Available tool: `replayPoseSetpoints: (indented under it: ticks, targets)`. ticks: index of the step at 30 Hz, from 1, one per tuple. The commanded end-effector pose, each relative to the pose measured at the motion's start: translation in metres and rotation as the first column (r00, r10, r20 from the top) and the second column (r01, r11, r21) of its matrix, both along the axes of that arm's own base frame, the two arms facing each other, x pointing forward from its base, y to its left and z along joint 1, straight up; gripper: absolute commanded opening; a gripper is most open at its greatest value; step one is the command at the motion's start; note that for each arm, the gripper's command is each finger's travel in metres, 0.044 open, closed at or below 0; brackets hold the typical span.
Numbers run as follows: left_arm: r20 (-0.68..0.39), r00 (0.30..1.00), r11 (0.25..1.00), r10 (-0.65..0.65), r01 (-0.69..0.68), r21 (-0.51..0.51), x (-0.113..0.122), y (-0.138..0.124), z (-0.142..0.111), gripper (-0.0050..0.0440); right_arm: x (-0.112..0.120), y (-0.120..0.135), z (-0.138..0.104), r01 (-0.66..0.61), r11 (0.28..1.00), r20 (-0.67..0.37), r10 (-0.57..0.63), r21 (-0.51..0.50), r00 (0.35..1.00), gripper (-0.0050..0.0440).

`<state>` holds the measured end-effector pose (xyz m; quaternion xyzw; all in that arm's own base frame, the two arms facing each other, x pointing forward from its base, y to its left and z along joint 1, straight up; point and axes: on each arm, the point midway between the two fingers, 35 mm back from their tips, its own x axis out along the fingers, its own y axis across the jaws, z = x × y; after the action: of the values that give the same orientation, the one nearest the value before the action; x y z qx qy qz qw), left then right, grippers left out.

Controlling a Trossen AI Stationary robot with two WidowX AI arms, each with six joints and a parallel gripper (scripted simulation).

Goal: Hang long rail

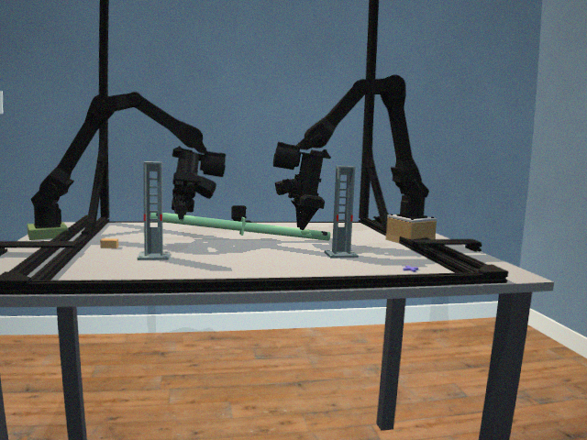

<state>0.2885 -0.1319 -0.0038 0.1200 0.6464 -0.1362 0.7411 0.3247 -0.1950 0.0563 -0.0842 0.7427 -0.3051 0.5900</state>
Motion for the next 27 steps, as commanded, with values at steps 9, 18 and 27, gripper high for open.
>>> replayPoseSetpoints:
  ticks: [9, 18, 27]
  targets:
    - [-0.02, 1.0, 1.0, -0.004, 0.004, 0.006, -0.0039, 0.0016, -0.0194, 0.016, -0.0001, -0.0006, 0.0011, 0.002, 1.0, -0.001, -0.002, -0.006, 1.0, 0.0]
    - [-0.02, 1.0, 1.0, -0.004, 0.004, 0.006, -0.0024, 0.0009, -0.0198, 0.0, -0.0001, -0.0006, 0.0011, 0.002, 1.0, -0.001, -0.002, -0.006, 1.0, 0.0]
    - [-0.02, 1.0, 1.0, -0.004, 0.004, 0.006, -0.0024, 0.0009, -0.0198, 0.0, -0.0001, -0.0006, 0.0011, 0.002, 1.0, -0.001, -0.002, -0.006, 1.0, 0.0]
